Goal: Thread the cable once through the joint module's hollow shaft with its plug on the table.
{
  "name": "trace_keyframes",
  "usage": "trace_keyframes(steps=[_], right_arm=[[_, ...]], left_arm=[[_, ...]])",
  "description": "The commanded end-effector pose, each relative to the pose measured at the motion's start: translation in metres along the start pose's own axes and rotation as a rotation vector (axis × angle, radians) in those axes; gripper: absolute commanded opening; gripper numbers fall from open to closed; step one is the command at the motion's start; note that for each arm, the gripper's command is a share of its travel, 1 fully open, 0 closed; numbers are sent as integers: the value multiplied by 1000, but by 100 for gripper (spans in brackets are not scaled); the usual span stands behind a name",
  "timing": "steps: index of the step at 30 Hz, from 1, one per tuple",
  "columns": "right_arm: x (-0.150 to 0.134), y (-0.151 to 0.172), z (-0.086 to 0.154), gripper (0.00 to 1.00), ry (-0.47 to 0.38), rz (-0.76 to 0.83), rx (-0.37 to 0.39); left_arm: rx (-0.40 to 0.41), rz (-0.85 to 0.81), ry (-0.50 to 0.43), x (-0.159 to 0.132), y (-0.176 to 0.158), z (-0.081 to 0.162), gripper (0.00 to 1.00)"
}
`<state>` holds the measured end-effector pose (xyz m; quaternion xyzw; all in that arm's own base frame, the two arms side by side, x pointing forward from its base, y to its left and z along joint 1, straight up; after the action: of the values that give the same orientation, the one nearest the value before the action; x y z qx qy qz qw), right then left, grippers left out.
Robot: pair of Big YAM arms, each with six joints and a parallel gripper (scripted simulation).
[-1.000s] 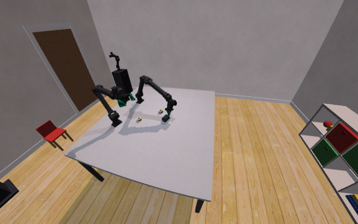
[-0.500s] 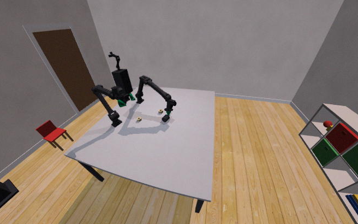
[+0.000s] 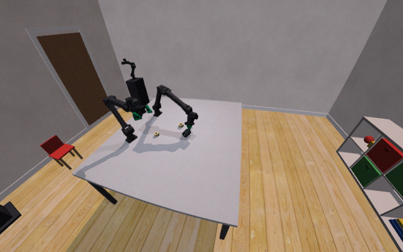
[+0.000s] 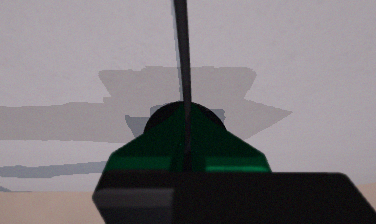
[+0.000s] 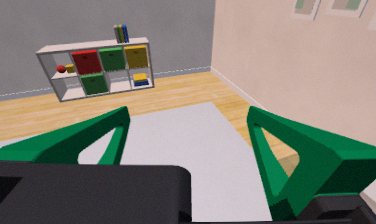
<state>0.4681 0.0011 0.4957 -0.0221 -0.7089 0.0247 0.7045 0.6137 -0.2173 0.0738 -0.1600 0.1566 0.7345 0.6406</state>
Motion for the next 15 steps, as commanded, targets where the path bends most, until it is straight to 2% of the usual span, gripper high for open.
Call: trace_keyframes(steps=[1, 14, 15], right_arm=[[45, 1, -2, 100, -88, -6, 1], [45, 1, -2, 100, -88, -6, 1], [45, 1, -2, 100, -88, -6, 1]], left_arm=[[-29, 8, 10, -5, -22, 7, 0], [-17, 9, 5, -4, -18, 2, 0], [-4, 9, -1, 1, -12, -5, 0]])
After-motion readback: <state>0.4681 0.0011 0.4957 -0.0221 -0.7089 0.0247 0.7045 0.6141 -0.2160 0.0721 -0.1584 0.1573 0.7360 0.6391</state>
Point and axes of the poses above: on each arm, the point where the finger pads meet when closed, its own z axis back along the fingers, its own y axis across the jaws, x = y × z, the point moved 5 cm from there along z, back along the fingers, and after that the axes turned 4 degrees about z, right-handed, at the moved point
